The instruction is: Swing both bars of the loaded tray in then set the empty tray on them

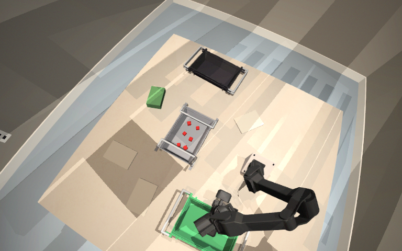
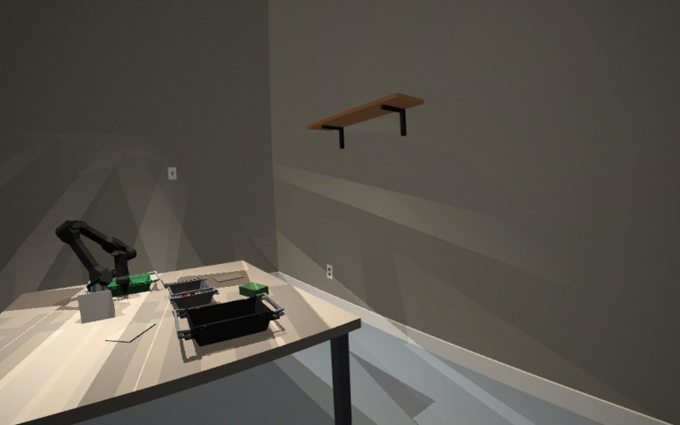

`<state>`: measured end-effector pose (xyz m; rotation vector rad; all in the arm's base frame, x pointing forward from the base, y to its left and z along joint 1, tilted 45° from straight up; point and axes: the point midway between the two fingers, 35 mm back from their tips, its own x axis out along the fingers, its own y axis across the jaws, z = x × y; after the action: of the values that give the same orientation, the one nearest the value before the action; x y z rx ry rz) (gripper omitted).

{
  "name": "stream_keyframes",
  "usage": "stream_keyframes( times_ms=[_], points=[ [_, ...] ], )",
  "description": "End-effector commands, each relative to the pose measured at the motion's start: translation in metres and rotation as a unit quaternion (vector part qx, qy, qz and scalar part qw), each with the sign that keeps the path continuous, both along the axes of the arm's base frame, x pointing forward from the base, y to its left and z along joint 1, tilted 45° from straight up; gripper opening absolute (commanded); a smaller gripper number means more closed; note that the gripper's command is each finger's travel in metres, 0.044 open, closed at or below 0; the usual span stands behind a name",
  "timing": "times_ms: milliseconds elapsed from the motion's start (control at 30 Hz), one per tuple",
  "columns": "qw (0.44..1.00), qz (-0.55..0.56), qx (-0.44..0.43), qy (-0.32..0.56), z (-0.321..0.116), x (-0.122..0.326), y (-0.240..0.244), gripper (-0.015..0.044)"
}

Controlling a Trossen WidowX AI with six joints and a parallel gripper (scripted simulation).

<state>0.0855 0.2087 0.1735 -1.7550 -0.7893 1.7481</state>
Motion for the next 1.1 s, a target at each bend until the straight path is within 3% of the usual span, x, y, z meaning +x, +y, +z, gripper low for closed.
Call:
stream_keyframes(
  times_ms=[0, 1067],
  points=[
    [1.0, -0.002, -0.005, 0.001, -0.001, 0.0, -0.001, 0.0013],
    [1.0, -0.002, -0.009, 0.0, 0.053, 0.001, -0.058, 0.0]
  ],
)
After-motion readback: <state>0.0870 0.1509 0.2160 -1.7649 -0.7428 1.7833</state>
